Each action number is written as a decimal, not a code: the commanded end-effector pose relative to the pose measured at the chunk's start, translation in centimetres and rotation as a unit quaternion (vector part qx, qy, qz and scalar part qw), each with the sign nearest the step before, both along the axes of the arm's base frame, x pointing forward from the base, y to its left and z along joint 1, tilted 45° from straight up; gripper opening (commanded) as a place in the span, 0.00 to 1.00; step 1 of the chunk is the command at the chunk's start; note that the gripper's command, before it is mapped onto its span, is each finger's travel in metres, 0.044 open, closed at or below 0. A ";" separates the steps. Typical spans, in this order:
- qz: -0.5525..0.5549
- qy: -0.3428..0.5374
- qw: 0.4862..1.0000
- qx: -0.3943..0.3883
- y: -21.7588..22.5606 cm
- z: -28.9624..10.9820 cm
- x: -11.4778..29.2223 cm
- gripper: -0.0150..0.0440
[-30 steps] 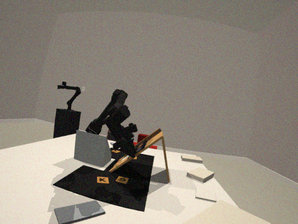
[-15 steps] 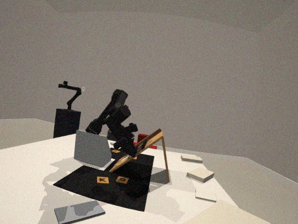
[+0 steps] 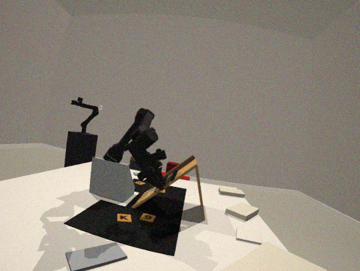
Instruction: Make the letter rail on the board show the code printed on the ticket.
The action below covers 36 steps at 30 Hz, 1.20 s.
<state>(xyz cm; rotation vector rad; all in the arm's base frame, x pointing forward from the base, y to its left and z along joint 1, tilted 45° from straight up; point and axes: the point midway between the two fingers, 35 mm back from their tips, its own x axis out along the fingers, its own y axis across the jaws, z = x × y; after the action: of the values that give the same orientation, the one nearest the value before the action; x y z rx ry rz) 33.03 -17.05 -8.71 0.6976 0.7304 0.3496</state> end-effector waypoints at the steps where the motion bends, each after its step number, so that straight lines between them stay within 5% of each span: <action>1: -0.001 0.001 1.000 0.003 0.3 0.2 -0.2 0.25; 36: -0.001 0.002 1.000 0.004 1.6 1.4 -0.2 0.25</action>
<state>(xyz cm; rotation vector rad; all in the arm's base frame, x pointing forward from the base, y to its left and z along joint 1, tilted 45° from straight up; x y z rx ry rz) 32.96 -15.73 -7.41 0.7004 0.7275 0.3528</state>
